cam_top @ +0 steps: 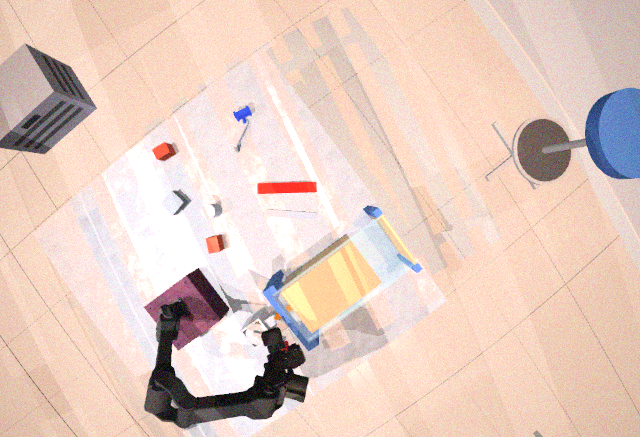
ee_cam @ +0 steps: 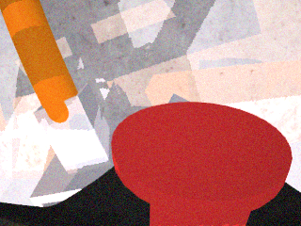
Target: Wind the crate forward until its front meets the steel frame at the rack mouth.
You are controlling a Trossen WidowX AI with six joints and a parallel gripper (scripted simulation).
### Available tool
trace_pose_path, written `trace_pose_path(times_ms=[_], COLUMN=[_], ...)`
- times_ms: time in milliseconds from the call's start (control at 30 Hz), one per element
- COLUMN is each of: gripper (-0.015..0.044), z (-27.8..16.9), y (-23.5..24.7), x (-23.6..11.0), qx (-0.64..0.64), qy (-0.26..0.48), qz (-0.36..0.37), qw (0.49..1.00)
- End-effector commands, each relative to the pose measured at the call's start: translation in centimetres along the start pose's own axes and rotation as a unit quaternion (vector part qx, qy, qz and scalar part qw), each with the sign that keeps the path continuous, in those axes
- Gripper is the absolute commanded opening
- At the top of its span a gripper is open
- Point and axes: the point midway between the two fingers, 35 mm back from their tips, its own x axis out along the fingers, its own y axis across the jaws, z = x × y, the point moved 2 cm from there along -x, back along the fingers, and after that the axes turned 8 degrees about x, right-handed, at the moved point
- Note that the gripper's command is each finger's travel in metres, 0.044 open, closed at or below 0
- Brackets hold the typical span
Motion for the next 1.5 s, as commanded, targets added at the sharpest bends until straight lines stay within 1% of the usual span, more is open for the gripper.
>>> trace_pose_path(times_ms=[0, 1467], gripper=[0.0, 0.0], z=[0.3, -1.3], y=[2.7, 8.0], x=[-0.1, -0.3], qx=[-0.021, -0.021], qy=[0.004, 0.005], qz=[0.029, 0.032], qw=[0.999, 0.999])
